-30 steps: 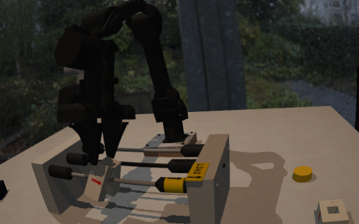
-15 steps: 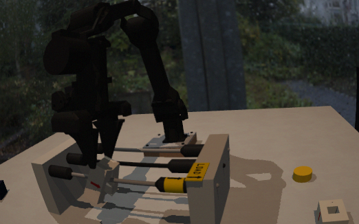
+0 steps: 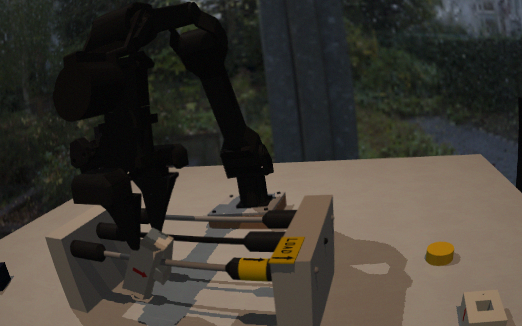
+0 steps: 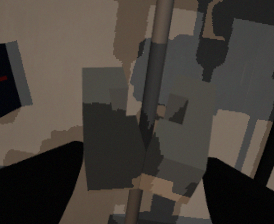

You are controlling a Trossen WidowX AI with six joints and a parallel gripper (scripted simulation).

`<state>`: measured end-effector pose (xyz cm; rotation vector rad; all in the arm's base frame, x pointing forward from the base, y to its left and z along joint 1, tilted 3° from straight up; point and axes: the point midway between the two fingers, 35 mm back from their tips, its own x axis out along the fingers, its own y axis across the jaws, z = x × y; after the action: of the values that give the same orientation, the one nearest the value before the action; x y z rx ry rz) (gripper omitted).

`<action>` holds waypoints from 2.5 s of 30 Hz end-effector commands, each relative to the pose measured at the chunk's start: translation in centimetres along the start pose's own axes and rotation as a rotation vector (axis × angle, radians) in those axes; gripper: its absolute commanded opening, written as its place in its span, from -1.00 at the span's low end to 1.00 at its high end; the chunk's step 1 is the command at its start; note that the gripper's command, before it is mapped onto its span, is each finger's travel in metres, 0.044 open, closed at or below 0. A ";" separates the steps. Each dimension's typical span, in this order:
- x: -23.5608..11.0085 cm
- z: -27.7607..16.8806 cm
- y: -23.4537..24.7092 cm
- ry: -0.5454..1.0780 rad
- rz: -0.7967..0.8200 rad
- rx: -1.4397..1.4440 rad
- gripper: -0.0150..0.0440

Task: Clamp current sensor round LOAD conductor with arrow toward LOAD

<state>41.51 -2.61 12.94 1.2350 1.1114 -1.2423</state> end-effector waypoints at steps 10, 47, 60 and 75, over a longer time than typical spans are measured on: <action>-0.1 0.0 0.0 0.000 0.006 0.000 1.00; 7.0 -0.1 -0.1 0.000 -0.001 0.006 1.00; 6.7 -0.1 0.0 0.000 0.008 0.005 0.89; 6.7 -0.1 0.0 0.000 0.008 0.005 0.55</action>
<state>41.83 -2.83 6.27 1.2420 1.1031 -1.2404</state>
